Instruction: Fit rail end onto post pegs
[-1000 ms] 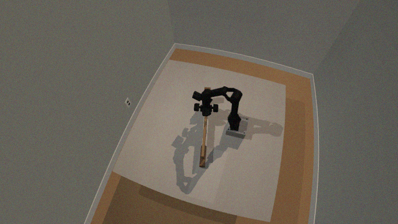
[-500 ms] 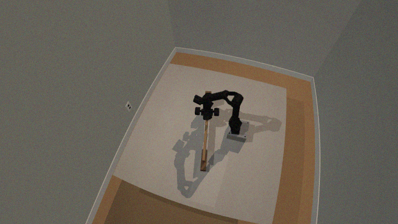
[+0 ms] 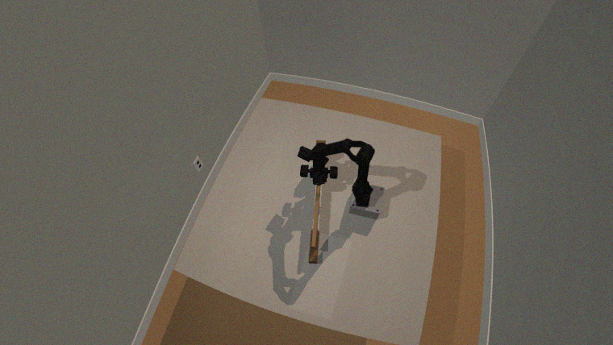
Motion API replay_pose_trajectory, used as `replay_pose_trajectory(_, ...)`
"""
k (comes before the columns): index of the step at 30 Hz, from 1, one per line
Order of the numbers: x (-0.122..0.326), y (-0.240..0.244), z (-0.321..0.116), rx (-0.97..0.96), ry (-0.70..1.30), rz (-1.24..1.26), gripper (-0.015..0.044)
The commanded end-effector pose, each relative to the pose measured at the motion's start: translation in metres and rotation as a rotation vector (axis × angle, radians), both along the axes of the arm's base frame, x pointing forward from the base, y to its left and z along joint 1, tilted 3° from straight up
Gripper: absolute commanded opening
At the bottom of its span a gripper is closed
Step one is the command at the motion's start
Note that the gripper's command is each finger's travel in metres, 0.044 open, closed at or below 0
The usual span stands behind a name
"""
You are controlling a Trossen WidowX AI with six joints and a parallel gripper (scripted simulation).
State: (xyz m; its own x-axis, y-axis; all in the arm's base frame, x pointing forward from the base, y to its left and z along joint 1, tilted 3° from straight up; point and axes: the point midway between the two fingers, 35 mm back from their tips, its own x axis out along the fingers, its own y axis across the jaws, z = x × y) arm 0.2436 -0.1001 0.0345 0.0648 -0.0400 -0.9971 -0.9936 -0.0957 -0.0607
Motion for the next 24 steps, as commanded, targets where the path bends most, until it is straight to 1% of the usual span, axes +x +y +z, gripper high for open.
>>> replay_pose_trajectory(1, 0.0008, -0.0020, 0.0012, 0.000, -0.004, 0.002, 0.0000)
replay_pose_trajectory(24, 0.0018, -0.0086, 0.0042, -0.001, -0.004, 0.002, 0.0000)
